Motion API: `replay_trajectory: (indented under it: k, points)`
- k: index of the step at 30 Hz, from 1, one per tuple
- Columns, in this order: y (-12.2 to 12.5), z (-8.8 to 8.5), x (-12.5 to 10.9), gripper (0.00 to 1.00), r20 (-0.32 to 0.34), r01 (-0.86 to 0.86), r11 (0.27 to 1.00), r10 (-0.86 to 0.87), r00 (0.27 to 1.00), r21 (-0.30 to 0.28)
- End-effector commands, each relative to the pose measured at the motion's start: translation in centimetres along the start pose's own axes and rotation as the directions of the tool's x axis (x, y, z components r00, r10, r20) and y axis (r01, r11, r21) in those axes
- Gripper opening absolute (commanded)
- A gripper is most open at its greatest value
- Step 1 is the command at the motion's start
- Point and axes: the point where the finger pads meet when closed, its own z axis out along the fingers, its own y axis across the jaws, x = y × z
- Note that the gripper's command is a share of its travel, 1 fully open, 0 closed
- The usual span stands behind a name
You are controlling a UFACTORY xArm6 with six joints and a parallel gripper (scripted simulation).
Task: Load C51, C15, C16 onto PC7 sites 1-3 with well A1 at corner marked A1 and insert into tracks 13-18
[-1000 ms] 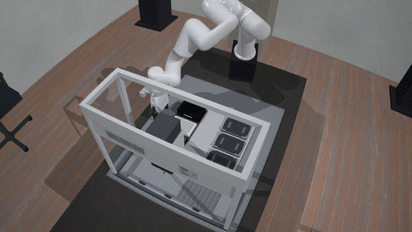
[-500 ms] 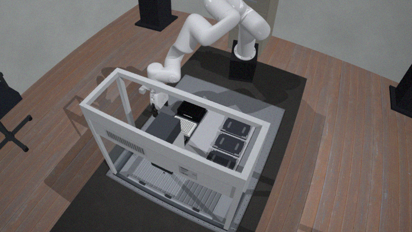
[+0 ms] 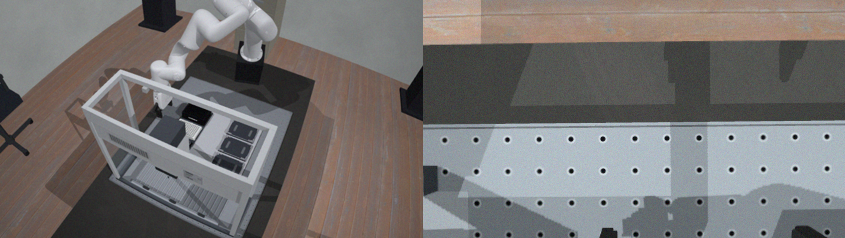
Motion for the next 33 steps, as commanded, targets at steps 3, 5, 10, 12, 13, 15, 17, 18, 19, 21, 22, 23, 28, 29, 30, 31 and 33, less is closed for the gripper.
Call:
replay_trajectory:
  k: [3,5,10,12,13,15,17,18,19,21,22,23,28,29,30,31,33]
  points:
    - [-0.2,-1.2,0.1,1.00,-0.003,0.001,1.000,-0.001,1.000,0.004]
    - [-0.2,-1.5,0.1,1.00,-0.003,0.001,1.000,-0.001,1.000,0.004]
    - [-0.2,-2.4,0.1,1.00,-0.003,0.001,1.000,-0.001,1.000,0.004]
    - [-0.2,-2.5,0.1,1.00,-0.003,0.001,1.000,-0.001,1.000,0.004]
    - [-0.2,-2.5,0.1,1.00,-0.003,0.001,1.000,-0.001,1.000,0.004]
    - [-0.2,-2.9,0.1,1.00,-0.003,0.001,1.000,-0.001,1.000,0.004]
    - [-0.2,-3.2,0.1,1.00,-0.003,0.001,1.000,-0.001,1.000,0.005]
    - [-0.2,-3.4,0.1,1.00,-0.003,0.001,1.000,-0.001,1.000,0.005]
    - [-0.2,-3.5,0.1,1.00,-0.003,0.001,1.000,-0.001,1.000,0.005]
    - [-0.2,-3.7,0.1,1.00,-0.003,0.001,1.000,-0.001,1.000,0.005]
    - [-0.2,-3.7,0.1,1.00,-0.003,0.001,1.000,-0.001,1.000,0.005]
    - [-0.2,-3.7,0.1,1.00,-0.003,0.001,1.000,-0.001,1.000,0.005]
    - [-0.2,-3.7,0.1,1.00,-0.003,0.001,1.000,-0.001,1.000,0.005]
    - [-0.2,-3.7,0.1,1.00,-0.003,0.001,1.000,-0.001,1.000,0.005]
    - [-0.2,-3.7,0.1,1.00,-0.003,0.001,1.000,-0.001,1.000,0.005]
    - [-0.2,-3.7,0.1,1.00,-0.003,0.001,1.000,-0.001,1.000,0.005]
    - [0.6,-3.7,-0.4,0.82,-0.003,0.067,0.998,-0.067,0.998,0.004]
